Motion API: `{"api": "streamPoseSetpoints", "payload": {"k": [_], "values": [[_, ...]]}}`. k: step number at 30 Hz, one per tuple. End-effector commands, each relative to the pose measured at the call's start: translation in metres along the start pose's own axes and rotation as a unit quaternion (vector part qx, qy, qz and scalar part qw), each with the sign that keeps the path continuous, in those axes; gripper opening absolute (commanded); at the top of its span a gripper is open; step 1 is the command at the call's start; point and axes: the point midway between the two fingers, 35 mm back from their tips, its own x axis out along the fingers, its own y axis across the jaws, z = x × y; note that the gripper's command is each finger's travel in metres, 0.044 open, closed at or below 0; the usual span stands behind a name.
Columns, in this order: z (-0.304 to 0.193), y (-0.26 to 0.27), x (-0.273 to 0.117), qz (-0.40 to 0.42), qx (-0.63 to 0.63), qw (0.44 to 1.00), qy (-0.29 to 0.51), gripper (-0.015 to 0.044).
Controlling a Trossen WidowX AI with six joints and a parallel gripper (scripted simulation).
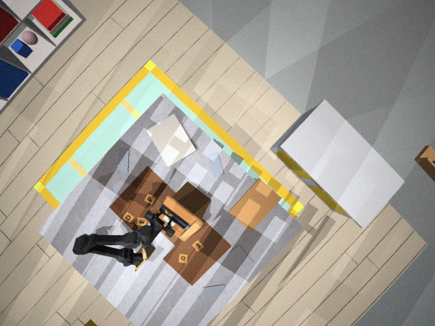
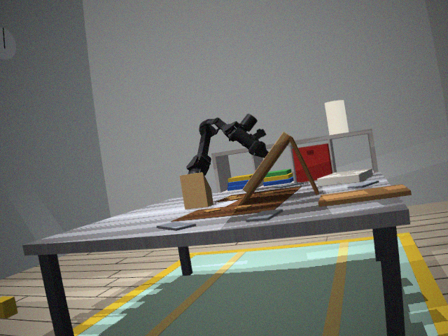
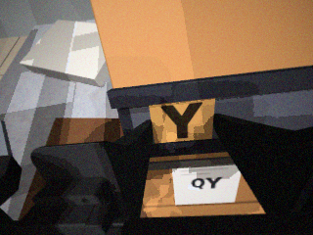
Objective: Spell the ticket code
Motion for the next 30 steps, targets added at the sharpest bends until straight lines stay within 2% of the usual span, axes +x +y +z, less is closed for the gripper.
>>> {"api": "streamPoseSetpoints", "payload": {"k": [1,30], "values": [[0.0,-0.003,0.001,0.002,-0.001,1.0,0.001,0.0],[0.0,-0.02,0.001,0.002,-0.001,1.0,0.001,0.0]]}}
